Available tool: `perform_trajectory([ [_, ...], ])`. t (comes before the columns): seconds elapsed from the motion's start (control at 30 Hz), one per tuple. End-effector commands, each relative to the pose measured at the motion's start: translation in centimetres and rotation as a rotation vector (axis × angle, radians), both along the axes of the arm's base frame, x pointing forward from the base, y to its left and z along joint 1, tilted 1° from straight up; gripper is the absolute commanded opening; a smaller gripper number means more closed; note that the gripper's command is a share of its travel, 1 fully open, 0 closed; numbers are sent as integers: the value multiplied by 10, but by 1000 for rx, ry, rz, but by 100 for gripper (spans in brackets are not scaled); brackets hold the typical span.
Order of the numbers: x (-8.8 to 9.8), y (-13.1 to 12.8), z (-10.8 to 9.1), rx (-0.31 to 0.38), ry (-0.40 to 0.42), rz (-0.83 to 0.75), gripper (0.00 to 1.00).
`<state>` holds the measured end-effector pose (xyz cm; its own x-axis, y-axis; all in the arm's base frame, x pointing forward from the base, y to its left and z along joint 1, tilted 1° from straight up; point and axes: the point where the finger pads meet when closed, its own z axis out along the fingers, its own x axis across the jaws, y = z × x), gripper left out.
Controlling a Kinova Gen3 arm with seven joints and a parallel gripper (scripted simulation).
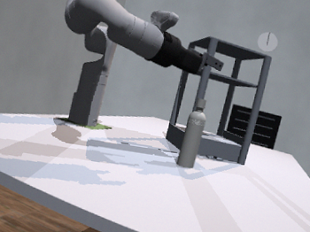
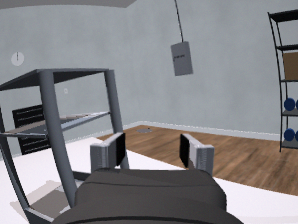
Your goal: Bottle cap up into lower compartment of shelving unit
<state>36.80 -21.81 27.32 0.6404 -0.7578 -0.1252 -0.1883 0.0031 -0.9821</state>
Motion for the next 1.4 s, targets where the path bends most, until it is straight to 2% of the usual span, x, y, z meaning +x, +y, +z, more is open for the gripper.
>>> perform_trajectory([
  [0.0, 3, -4, -10, 21, -32, 34, 100],
  [0.63, 3, -4, -16, -3, -176, 170, 100],
  [1.37, 3, -4, -17, -6, -198, 190, 100],
])
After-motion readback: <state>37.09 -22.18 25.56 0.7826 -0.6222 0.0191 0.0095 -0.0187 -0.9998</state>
